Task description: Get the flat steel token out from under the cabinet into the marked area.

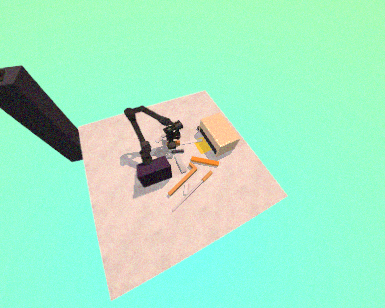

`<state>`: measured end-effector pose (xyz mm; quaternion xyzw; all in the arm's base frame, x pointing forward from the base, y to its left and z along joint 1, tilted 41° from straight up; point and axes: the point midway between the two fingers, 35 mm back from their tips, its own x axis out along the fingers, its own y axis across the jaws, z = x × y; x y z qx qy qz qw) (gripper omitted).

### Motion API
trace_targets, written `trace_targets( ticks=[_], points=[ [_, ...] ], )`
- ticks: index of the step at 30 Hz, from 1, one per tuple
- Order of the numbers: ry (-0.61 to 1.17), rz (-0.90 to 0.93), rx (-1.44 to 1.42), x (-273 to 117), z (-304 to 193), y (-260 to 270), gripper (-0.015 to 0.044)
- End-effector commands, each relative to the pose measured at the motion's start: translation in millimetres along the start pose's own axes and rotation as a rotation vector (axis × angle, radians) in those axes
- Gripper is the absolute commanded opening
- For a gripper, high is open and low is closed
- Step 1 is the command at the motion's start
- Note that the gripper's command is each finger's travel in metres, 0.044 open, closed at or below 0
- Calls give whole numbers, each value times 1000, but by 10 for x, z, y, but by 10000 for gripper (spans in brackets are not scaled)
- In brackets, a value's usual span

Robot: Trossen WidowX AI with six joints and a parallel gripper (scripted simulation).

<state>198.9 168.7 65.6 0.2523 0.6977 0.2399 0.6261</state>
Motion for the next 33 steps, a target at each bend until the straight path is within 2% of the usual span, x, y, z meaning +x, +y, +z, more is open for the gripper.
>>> trace_targets(
  ticks=[1, 6, 13, 14, 18, 21, 33],
  points=[
    [-2, 7, -9, -14, -18, 80, 0],
    [-2, 7, -6, -15, -25, 106, 0],
    [0, 1, 5, -3, -19, 69, 184],
    [0, 1, 5, -3, -19, 69, 200],
    [0, 2, 4, -3, -19, 71, 200],
    [-1, 4, 5, -3, -19, 71, 270],
    [-2, 7, 5, 15, -28, 61, 270]
  ],
)
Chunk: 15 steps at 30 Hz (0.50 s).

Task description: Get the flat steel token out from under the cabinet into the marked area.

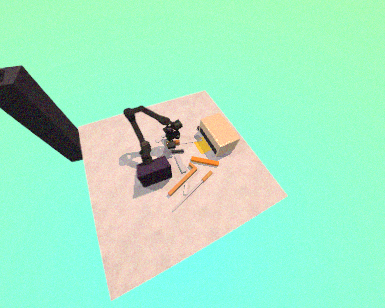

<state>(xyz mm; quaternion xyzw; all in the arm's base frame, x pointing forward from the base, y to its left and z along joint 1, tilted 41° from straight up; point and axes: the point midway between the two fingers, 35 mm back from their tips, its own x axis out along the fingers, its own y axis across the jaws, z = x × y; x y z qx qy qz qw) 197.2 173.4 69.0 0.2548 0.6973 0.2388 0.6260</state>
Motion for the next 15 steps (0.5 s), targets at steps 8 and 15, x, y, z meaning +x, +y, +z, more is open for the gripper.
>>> trace_targets(
  ticks=[8, 15],
  points=[
    [-1, 1, 0, 10, -5, 3, 139],
    [-1, 1, 0, 10, -5, 3, 92]
  ],
)
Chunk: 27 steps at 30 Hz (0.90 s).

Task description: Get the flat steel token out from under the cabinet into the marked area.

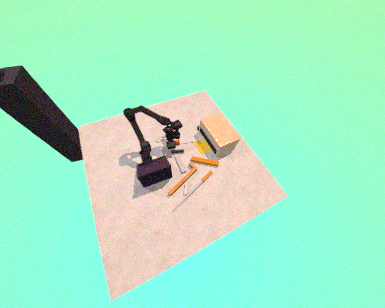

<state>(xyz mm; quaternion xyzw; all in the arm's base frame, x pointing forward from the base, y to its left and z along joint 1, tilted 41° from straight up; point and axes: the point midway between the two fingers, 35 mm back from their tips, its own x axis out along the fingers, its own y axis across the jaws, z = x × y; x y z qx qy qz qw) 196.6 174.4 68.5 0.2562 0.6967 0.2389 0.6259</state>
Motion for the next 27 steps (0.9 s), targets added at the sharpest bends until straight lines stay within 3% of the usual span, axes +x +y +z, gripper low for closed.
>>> trace_targets(
  ticks=[1, 5, 27],
  points=[
    [0, -1, -1, -1, 0, -2, 85],
    [0, -1, -1, -1, 0, -2, 0],
    [0, 1, -10, -5, 210, 13, 0]
  ],
)
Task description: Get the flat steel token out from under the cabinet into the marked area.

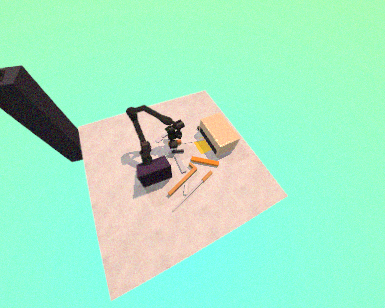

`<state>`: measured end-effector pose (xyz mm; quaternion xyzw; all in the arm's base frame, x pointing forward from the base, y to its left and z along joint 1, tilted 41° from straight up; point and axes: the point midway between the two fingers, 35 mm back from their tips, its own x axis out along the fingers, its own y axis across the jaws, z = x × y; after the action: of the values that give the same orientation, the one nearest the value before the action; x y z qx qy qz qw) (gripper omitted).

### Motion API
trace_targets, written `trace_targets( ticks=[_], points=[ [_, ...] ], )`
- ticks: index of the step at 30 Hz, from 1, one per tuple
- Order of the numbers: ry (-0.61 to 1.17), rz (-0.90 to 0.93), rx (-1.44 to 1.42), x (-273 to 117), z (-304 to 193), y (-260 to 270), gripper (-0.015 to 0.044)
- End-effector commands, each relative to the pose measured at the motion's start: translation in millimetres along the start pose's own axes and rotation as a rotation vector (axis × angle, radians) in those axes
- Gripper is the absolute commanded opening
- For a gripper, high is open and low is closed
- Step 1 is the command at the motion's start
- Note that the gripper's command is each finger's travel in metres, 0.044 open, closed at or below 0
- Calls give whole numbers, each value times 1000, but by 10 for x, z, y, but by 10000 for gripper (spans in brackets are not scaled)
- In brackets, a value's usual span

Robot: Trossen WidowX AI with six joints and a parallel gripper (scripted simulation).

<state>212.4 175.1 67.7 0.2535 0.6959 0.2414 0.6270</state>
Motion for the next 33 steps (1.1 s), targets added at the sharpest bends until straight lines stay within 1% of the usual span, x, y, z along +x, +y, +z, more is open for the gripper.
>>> trace_targets(
  ticks=[1, 33],
  points=[
    [0, 1, -3, -2, 64, 5, 0],
    [-1, 2, -7, -5, 457, 26, 0]
  ],
)
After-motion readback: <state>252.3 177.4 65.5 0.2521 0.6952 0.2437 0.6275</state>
